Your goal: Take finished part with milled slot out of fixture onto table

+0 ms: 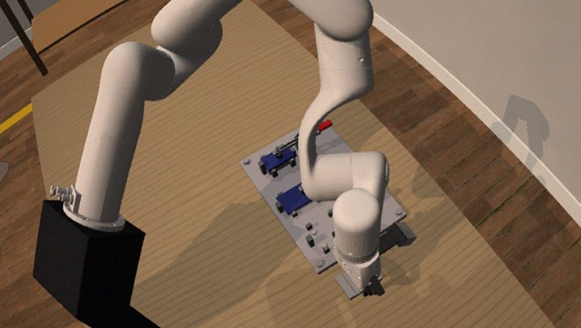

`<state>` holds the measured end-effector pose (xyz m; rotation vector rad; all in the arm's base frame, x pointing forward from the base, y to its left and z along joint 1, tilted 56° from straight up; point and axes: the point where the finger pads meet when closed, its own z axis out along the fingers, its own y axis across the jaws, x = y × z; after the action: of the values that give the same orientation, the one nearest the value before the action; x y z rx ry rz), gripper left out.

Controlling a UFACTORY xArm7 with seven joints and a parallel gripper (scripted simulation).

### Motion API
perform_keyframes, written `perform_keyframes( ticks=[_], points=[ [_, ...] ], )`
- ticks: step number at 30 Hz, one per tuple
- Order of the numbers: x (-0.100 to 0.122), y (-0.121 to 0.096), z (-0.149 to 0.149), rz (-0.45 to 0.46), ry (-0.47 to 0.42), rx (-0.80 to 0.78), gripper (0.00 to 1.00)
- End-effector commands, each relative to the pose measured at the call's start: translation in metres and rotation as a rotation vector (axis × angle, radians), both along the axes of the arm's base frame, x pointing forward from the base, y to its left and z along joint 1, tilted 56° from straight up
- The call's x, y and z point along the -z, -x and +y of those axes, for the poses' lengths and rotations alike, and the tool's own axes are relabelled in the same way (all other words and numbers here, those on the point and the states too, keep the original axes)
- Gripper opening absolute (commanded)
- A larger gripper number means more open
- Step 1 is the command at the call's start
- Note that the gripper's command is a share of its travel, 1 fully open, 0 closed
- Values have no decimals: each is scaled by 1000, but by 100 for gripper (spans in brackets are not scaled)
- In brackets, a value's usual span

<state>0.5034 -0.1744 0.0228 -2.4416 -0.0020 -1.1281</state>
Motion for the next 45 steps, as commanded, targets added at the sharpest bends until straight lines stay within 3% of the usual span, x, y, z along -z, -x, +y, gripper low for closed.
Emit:
perform_keyframes(
  ticks=[1,19,30,45],
  points=[
    [-7,8,-7,0,2,4,95],
    [-41,53,-31,0,2,4,95],
    [-51,65,-38,0,2,4,95],
    [-52,66,-38,0,2,4,95]
  ],
)
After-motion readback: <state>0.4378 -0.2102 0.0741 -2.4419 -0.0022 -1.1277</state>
